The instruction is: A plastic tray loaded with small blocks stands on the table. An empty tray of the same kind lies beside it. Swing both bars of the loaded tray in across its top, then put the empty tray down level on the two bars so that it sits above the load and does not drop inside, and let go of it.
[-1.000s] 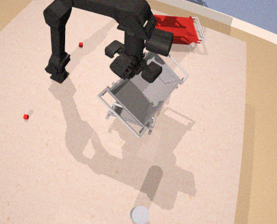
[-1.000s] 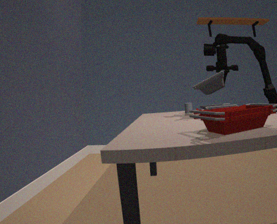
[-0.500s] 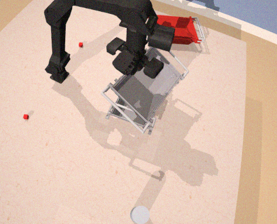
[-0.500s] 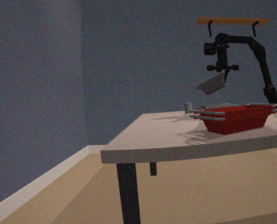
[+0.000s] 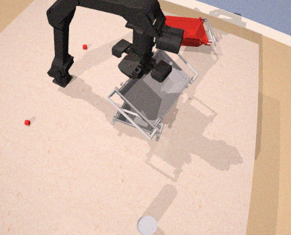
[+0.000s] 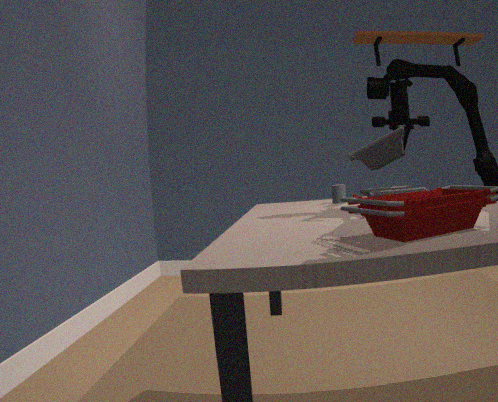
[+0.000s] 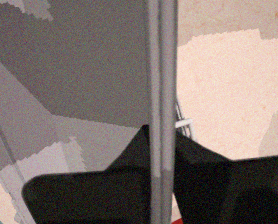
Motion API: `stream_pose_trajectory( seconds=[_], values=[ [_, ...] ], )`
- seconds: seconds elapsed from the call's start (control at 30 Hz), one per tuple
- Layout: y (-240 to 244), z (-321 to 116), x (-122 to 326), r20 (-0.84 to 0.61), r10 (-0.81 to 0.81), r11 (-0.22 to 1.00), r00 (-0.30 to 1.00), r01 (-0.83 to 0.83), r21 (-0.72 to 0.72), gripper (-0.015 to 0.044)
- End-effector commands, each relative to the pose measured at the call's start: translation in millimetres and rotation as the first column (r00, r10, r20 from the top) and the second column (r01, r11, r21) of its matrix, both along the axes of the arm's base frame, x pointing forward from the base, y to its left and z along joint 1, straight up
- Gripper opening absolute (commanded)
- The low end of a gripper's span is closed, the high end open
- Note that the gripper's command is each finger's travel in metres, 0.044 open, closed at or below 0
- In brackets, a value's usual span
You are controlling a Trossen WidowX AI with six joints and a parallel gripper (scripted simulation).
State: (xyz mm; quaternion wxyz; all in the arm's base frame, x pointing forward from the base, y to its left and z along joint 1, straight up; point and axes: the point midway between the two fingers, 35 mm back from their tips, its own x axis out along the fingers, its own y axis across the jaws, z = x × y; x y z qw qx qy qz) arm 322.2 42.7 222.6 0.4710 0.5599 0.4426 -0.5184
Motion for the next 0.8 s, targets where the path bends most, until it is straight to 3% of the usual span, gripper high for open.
stream_pose_trajectory(
  seconds=[0.0, 0.77],
  values=[
    [0, 5, 0, 0.017, -0.005, 1.0, 1.0, 0.005, 0.0, 0.0],
    [25, 5, 1, 0.021, -0.005, 1.0, 1.0, 0.005, 0.002, 0.0]
  ],
)
